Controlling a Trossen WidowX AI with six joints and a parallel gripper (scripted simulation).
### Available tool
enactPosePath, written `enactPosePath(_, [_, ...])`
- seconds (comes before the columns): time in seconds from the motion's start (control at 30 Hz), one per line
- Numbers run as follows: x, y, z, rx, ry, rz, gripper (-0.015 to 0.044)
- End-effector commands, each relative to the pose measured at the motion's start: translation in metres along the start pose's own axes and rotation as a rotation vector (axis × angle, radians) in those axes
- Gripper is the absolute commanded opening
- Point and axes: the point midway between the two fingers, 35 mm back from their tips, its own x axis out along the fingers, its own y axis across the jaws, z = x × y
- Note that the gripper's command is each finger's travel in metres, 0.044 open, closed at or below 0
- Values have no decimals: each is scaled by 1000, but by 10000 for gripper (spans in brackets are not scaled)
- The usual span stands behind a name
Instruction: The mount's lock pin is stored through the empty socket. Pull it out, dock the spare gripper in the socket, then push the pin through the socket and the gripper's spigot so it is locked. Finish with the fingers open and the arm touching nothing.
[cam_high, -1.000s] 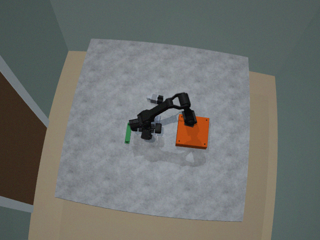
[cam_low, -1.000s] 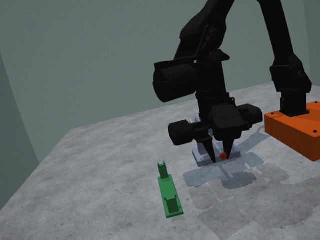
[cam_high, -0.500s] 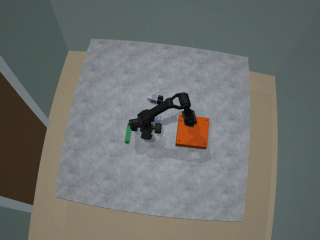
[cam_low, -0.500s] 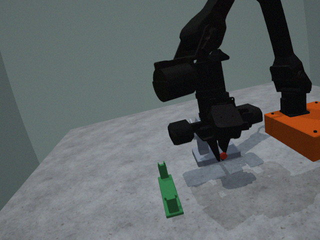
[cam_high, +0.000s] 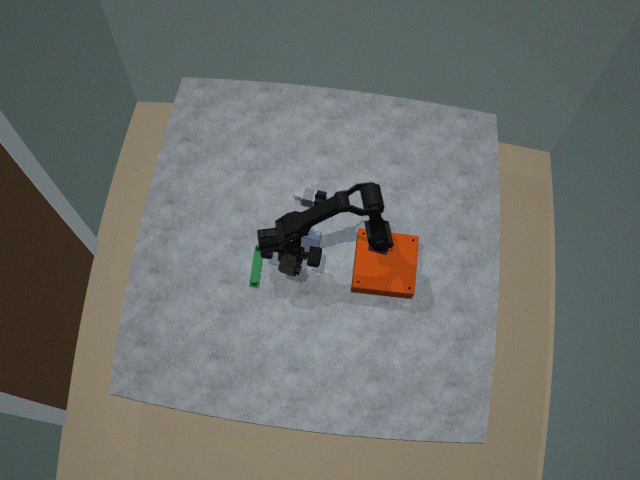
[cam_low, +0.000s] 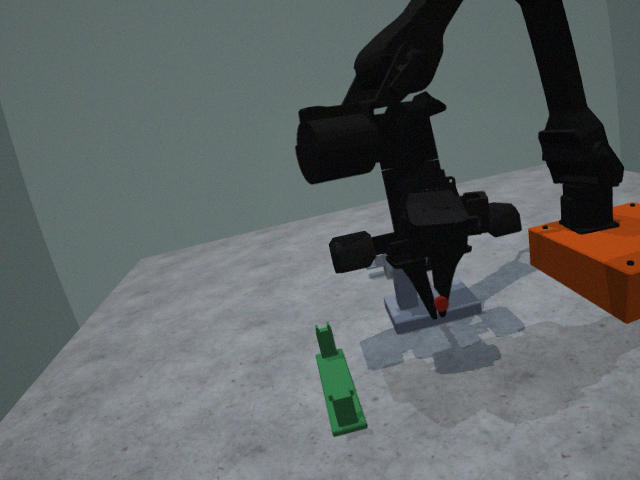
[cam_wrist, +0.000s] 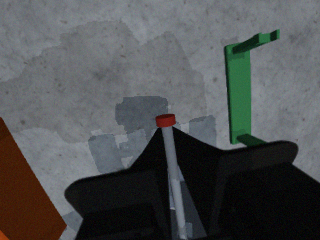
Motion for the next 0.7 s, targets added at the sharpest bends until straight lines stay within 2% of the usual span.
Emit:
enactPosePath(0.0, [-1, 0, 3, 10, -21, -1, 0])
enactPosePath(0.67, [-3, -3, 21, 9, -28, -7, 0])
